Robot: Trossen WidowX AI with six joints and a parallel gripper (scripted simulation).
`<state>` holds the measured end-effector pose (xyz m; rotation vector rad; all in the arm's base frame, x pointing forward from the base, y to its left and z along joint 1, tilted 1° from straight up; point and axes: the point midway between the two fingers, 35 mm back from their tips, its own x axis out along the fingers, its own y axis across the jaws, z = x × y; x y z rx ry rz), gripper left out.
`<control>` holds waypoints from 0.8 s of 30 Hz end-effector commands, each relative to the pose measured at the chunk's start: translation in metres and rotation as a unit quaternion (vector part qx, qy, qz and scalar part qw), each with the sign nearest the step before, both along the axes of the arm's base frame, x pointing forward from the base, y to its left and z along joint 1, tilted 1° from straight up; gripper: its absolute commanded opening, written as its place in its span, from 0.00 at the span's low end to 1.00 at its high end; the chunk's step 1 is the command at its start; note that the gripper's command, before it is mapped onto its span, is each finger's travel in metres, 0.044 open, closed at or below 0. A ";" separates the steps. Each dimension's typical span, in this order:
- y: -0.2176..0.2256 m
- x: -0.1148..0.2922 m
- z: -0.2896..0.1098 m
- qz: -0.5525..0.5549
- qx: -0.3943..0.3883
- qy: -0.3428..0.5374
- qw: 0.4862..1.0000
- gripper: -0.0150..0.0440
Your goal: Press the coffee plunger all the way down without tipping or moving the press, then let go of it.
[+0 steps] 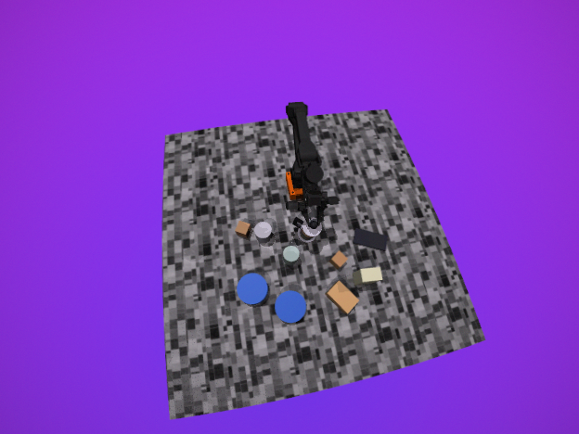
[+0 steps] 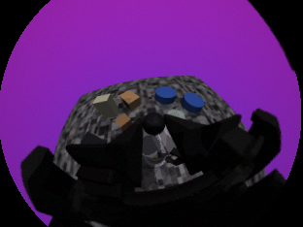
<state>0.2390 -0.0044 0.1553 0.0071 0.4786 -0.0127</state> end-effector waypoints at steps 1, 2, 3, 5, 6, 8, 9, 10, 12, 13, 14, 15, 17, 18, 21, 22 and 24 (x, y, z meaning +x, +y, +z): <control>0.000 0.000 -0.007 -0.002 0.003 0.011 1.000 0.47; 0.000 0.000 -0.007 -0.002 0.003 0.011 1.000 0.47; 0.000 0.001 -0.007 -0.002 0.003 0.011 1.000 0.47; 0.000 0.001 -0.007 -0.002 0.003 0.011 1.000 0.47; 0.000 0.001 -0.006 -0.002 0.003 0.011 1.000 0.47; 0.000 0.001 -0.006 -0.002 0.003 0.011 1.000 0.47; 0.000 0.002 -0.006 -0.002 0.003 0.011 1.000 0.47; 0.000 0.002 -0.006 -0.002 0.003 0.011 1.000 0.47; 0.000 0.002 -0.006 -0.002 0.003 0.011 1.000 0.47; 0.000 0.003 -0.006 -0.002 0.003 0.011 1.000 0.47; 0.000 0.003 -0.006 -0.002 0.003 0.011 1.000 0.47; 0.000 0.003 -0.006 -0.002 0.003 0.011 1.000 0.47; 0.000 0.003 -0.006 -0.002 0.003 0.011 1.000 0.47; 0.000 0.003 -0.006 -0.002 0.003 0.011 1.000 0.47; 0.000 0.004 -0.001 0.000 0.000 0.003 1.000 0.47; 0.000 0.004 -0.001 0.000 0.000 0.003 1.000 0.47; 0.000 0.004 -0.001 0.000 0.000 0.003 1.000 0.47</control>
